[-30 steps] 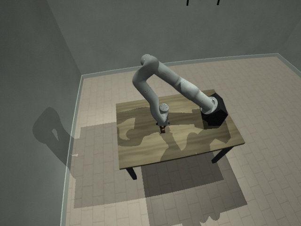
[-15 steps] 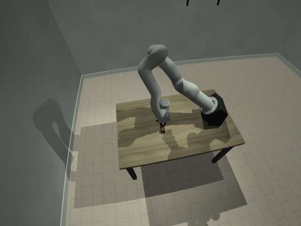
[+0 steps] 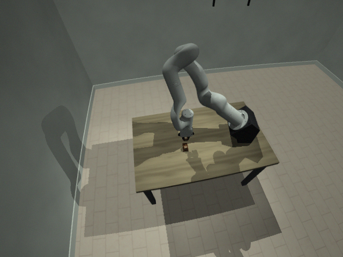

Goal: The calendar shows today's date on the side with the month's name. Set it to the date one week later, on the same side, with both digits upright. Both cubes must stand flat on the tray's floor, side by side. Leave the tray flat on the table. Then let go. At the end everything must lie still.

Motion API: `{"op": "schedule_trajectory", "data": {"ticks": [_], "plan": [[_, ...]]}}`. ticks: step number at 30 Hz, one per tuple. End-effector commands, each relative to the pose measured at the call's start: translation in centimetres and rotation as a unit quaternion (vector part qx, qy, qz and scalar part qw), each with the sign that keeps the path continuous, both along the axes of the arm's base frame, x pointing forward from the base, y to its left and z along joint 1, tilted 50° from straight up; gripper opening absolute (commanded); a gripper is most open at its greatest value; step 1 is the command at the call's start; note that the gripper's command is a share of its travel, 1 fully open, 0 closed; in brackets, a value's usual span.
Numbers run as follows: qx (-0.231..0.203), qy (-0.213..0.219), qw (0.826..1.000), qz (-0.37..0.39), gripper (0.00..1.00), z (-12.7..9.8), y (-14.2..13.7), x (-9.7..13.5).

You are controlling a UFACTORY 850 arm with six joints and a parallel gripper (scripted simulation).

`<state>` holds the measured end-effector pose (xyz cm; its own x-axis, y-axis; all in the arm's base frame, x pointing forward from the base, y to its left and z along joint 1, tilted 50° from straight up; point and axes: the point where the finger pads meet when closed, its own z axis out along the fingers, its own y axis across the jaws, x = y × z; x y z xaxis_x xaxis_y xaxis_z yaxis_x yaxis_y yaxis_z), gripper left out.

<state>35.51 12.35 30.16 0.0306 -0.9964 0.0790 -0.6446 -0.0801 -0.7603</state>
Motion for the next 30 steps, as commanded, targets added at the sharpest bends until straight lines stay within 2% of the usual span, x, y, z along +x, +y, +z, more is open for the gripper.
{"op": "schedule_trajectory", "data": {"ticks": [1,9,17,21,26,27,30], "plan": [[-0.001,0.001,1.000,-0.001,0.29,0.1,0.0,0.0],[-0.006,0.001,1.000,0.003,0.29,0.1,0.0,0.0],[-0.040,0.002,0.999,0.032,0.29,0.2,-0.3,0.1],[-0.089,0.003,0.993,0.075,0.29,0.2,-0.6,0.2],[-0.160,0.004,0.978,0.137,0.29,0.3,-1.1,0.4],[-0.161,0.004,0.977,0.137,0.29,0.3,-1.1,0.4],[-0.205,0.004,0.963,0.174,0.29,0.3,-1.5,0.6]]}}
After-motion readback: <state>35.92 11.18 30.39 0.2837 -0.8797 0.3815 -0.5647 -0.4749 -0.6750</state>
